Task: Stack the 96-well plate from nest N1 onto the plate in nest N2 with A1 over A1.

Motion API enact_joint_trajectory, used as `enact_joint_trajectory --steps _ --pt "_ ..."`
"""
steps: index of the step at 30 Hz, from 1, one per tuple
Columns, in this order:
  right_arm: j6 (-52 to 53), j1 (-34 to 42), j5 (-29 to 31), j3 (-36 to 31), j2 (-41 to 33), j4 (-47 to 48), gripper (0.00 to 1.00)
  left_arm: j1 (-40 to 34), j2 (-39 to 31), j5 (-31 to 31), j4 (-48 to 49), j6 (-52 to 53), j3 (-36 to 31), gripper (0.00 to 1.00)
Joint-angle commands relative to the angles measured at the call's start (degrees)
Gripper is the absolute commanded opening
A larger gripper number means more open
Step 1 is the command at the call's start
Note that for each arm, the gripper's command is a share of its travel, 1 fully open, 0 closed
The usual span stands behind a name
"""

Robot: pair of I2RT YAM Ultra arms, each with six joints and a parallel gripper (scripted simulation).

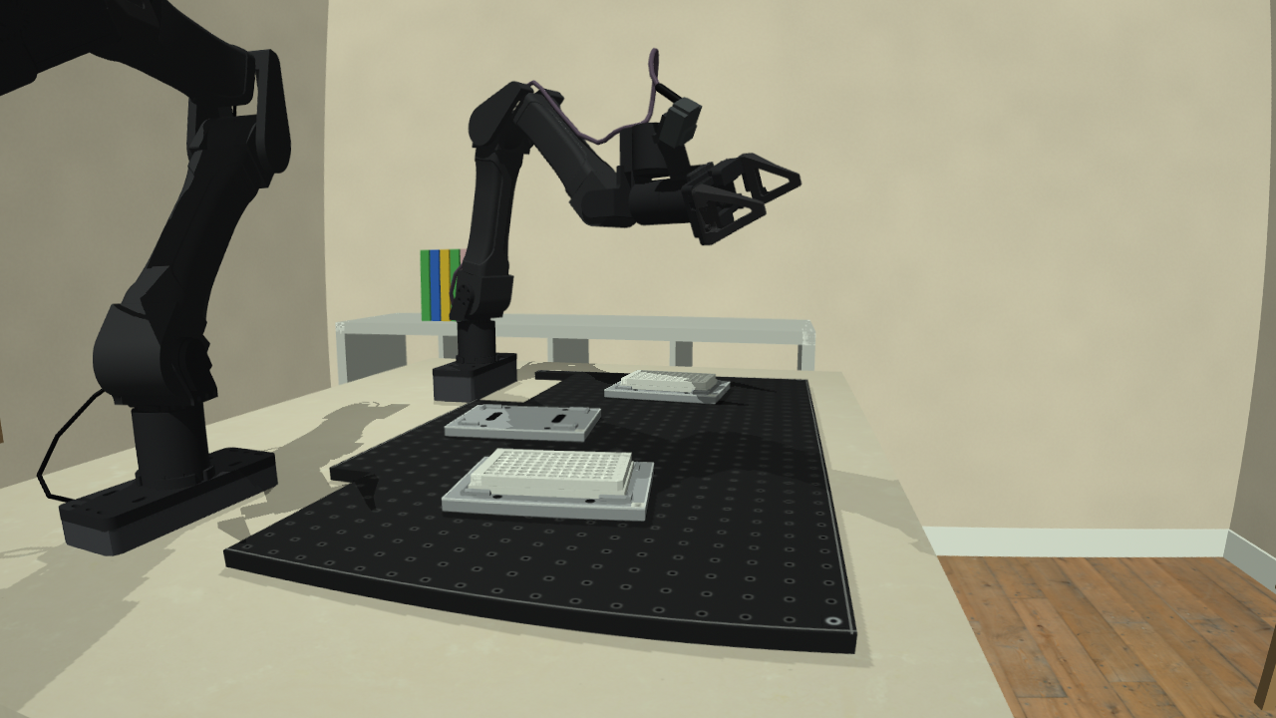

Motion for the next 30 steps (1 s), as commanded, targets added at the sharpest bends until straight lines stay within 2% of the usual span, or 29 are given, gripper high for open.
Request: enact_joint_trajectory --steps 1,19,26,30 --pt "-0.4 0.0 -0.2 0.6 -0.4 0.0 1.0 0.0 -1.2 0.0 0.8 -0.3 1.0 1.0" --pt "-0.7 0.0 -0.2 0.3 -0.1 -0.3 1.0 0.0 -0.4 0.0 -0.7 -0.6 0.3 1.0" --pt "-11.0 3.8 0.7 -4.1 -4.2 -4.8 1.0 -5.1 -7.7 0.5 -10.0 -7.9 -4.4 1.0" --pt "-17.6 11.4 4.7 -9.1 -9.4 -7.7 1.0 -12.0 -16.4 1.3 -17.4 -13.7 -10.5 1.0"
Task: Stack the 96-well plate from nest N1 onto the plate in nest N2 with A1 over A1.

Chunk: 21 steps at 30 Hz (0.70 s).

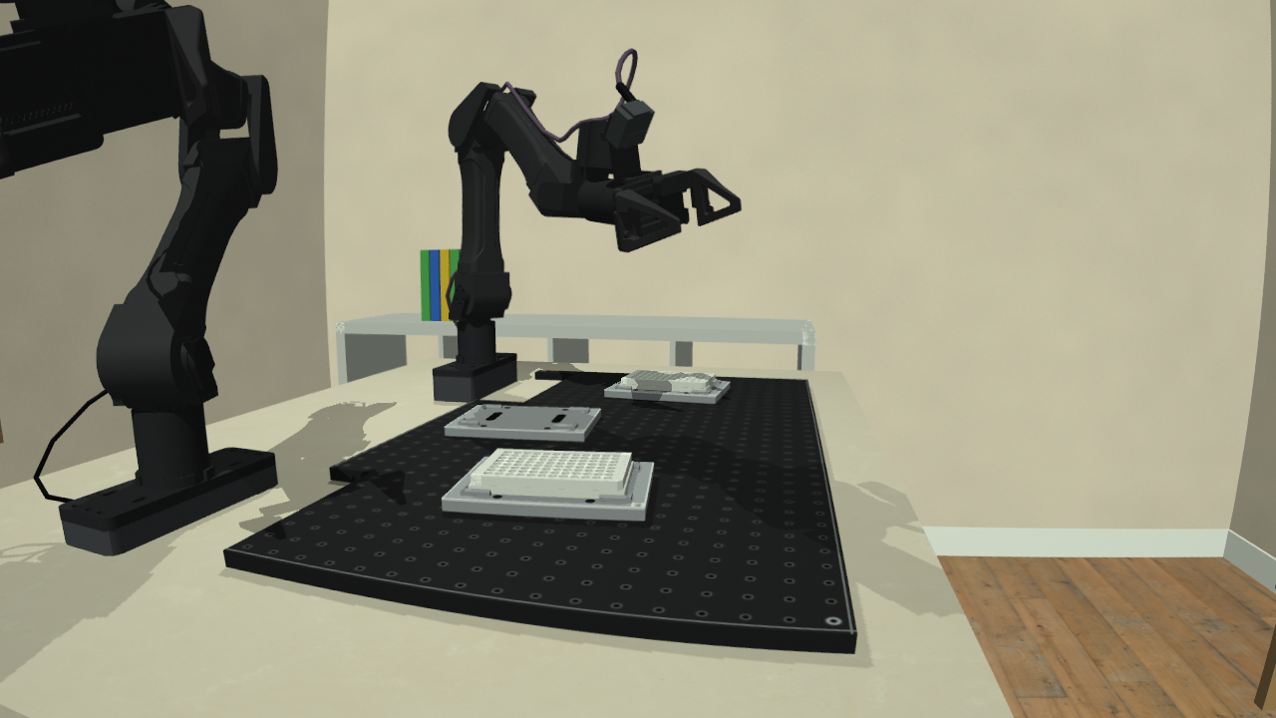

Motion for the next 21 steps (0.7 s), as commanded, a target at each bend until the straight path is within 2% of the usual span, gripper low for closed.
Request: enact_joint_trajectory --steps 1,2,4,6,14,19,21 --pt "-7.7 5.6 4.7 -3.9 -4.7 -4.4 1.0 -5.6 -8.3 1.1 -7.7 -7.0 -4.0 1.0" --pt "-8.0 7.6 6.3 -4.8 -5.8 -4.7 1.0 -7.1 -10.7 1.0 -9.1 -8.1 -5.3 1.0" --pt "-8.0 7.6 6.3 -4.8 -5.8 -4.7 1.0 -7.1 -10.7 1.0 -9.1 -8.1 -5.3 1.0" --pt "-7.4 13.8 10.8 -6.4 -8.2 -5.1 1.0 -10.6 -17.1 0.5 -12.9 -10.4 -7.8 1.0" --pt "-4.9 31.3 24.2 -10.5 -9.9 -2.3 1.0 -18.4 -30.6 0.6 -21.7 -15.8 -13.9 1.0" --pt "-3.8 43.6 31.1 -12.3 -7.7 -0.4 1.0 -22.1 -36.5 0.5 -25.5 -18.1 -16.7 1.0" --pt "-3.8 43.6 31.1 -12.3 -7.7 -0.4 1.0 -22.1 -36.5 0.5 -25.5 -18.1 -16.7 1.0"
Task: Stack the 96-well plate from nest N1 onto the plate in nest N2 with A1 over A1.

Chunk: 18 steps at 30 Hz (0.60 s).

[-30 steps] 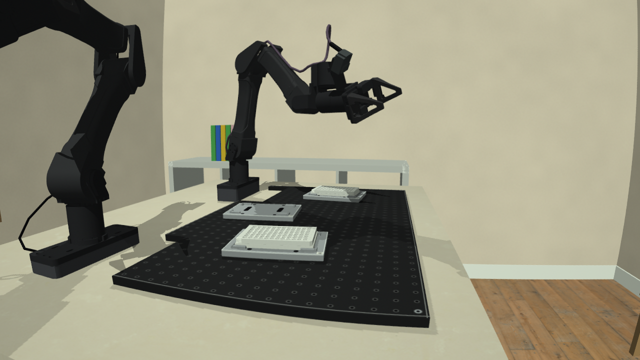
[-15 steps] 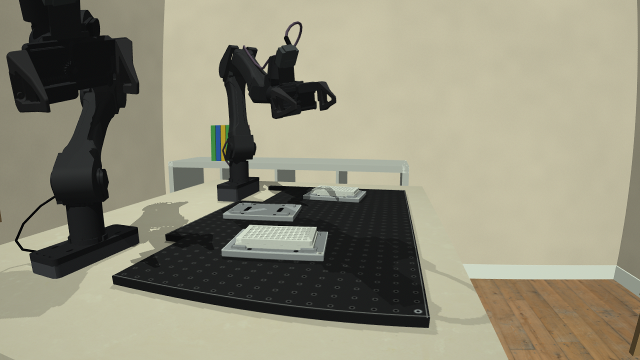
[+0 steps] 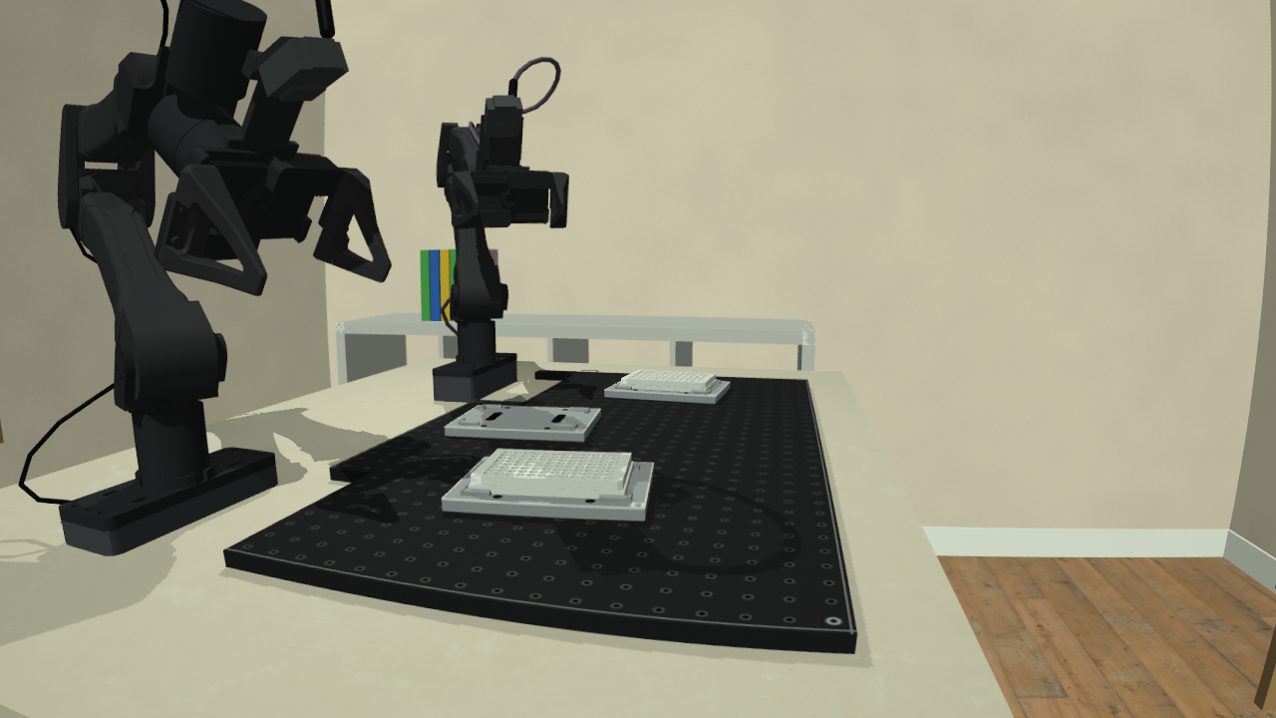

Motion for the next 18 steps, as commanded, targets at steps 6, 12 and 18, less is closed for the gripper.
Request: enact_joint_trajectory --steps 6,12,18 --pt "2.0 19.5 10.9 -2.2 5.1 3.9 1.0 -4.0 -7.2 -0.4 -5.3 -3.7 -2.8 1.0" --pt "1.5 37.2 15.3 -1.1 14.5 8.2 1.0 -5.8 -10.2 -0.6 -6.7 -4.5 -4.1 1.0" --pt "1.4 45.3 17.2 0.7 23.4 11.2 1.0 -6.1 -10.7 -0.7 -6.8 -4.6 -4.0 1.0"
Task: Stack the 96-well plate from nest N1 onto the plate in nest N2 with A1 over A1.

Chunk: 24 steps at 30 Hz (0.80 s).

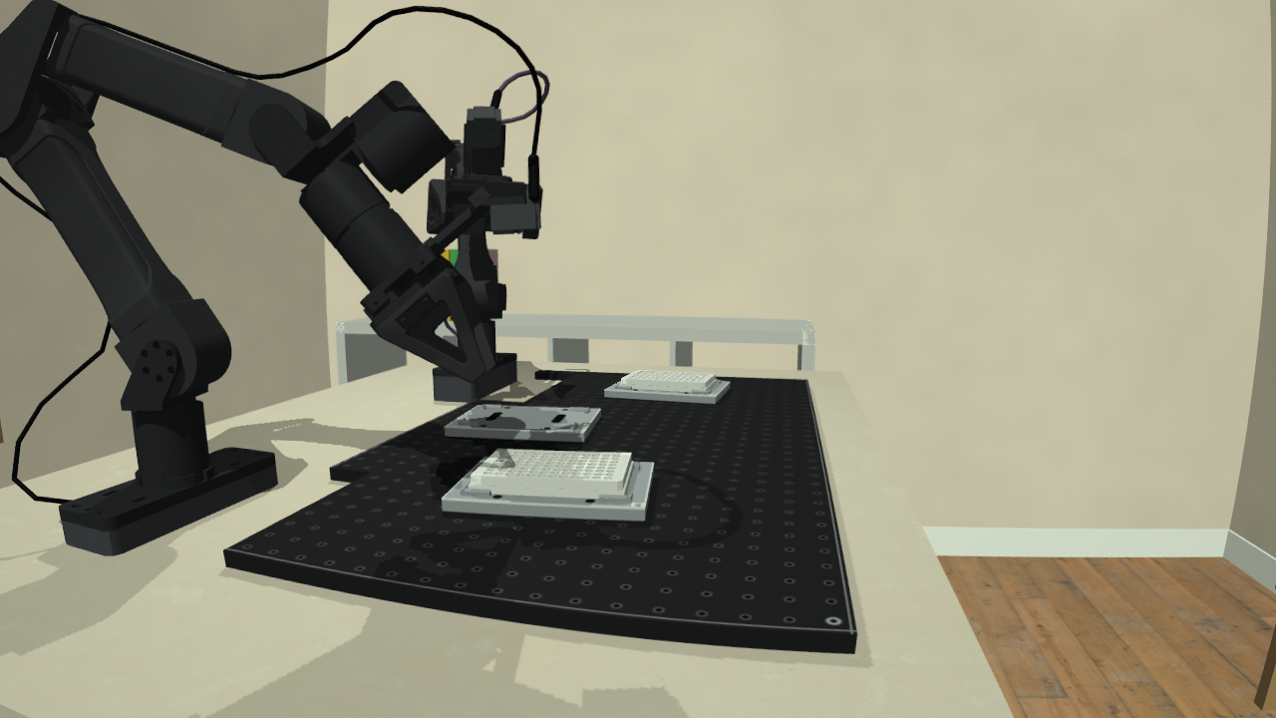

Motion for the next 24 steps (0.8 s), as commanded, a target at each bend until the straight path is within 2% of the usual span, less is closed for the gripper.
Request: enact_joint_trajectory --steps 1,7,20,24 --pt "0.1 2.1 2.9 2.5 3.1 3.0 1.0 -0.5 -1.5 -0.5 0.1 -0.7 0.0 1.0" --pt "-0.7 4.5 3.0 3.9 7.6 3.7 1.0 -0.5 -1.5 -0.5 0.1 -0.5 -0.1 1.0" --pt "-0.1 4.4 3.1 3.9 7.4 3.4 1.0 -0.5 -1.5 -0.5 0.1 -0.5 -0.1 1.0" --pt "3.5 4.5 2.6 5.8 9.9 -3.1 1.0 -0.5 -1.5 -0.5 0.1 -0.5 -0.1 1.0"
